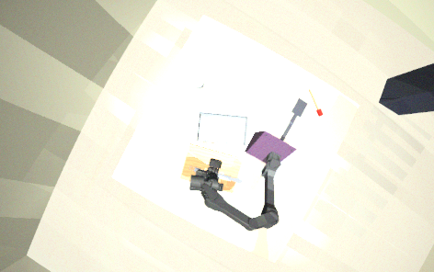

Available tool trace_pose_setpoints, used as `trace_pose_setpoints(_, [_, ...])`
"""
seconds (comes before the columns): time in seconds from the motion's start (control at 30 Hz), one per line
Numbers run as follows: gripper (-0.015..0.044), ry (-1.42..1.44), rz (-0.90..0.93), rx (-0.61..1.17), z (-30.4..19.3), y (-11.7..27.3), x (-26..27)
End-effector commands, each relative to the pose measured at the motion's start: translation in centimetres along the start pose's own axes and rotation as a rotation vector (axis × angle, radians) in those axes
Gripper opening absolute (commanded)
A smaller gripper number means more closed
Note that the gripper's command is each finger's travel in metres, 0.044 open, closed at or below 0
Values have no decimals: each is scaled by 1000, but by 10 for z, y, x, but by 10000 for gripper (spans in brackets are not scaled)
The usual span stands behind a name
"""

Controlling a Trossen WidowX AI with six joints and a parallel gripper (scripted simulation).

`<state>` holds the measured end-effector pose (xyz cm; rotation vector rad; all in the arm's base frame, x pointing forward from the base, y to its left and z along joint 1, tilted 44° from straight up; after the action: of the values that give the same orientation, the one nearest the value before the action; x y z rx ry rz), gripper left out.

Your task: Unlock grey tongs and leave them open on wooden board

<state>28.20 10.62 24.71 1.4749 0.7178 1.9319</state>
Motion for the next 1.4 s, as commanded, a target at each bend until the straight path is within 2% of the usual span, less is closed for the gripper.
trace_pose_setpoints(0.0, [-150, 9, -28, -73, -5, 7, 2])
trace_pose_setpoints(0.7, [-150, 20, -110, -498, -27, 36, 1])
trace_pose_setpoints(1.37, [-150, -17, -51, -948, -54, 67, 1])
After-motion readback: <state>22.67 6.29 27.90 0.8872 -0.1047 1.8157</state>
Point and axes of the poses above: the point midway between the two fingers, 35 mm back from their tips, its own y axis back along the fingers, its own x axis across the jaws, z = x × y, the point moved 5 cm from there along y, back along the fingers
